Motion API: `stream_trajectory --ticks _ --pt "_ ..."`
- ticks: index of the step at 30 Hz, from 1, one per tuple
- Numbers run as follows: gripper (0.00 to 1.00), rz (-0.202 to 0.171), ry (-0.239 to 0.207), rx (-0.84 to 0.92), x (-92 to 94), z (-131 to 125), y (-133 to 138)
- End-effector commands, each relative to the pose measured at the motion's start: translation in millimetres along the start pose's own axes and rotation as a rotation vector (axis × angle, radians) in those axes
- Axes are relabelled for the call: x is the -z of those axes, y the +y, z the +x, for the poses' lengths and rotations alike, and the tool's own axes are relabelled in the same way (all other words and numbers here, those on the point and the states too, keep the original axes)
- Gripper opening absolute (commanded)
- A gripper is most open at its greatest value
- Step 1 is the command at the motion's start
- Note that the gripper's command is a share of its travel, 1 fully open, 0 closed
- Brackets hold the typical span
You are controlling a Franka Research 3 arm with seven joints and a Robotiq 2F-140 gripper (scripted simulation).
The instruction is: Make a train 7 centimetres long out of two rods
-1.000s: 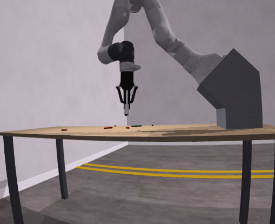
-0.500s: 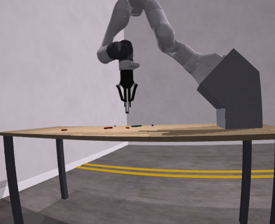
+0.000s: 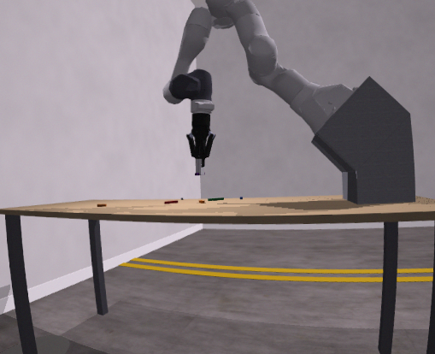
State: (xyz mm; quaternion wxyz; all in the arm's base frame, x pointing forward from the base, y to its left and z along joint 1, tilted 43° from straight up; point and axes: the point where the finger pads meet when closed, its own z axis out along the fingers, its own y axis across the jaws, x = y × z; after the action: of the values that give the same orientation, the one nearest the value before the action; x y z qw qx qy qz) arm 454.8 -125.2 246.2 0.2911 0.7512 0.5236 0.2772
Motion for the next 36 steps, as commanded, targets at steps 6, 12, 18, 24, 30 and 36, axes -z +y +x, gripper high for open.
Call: stream_trajectory --ticks 6,12,18,24,30,36 --pt "0.12 0.023 -0.005 -0.311 -0.5 -104 8" --pt "0.12 0.047 -0.005 -0.470 -6.4 -150 -11" --pt "0.12 0.099 0.007 -0.667 -19.4 -199 -54" --pt "0.12 0.104 0.008 -0.680 -20.5 -202 -58" --pt "0.12 0.104 0.008 -0.680 -20.5 -202 -58" --pt "0.12 0.104 0.008 -0.680 -21.4 -202 -58"
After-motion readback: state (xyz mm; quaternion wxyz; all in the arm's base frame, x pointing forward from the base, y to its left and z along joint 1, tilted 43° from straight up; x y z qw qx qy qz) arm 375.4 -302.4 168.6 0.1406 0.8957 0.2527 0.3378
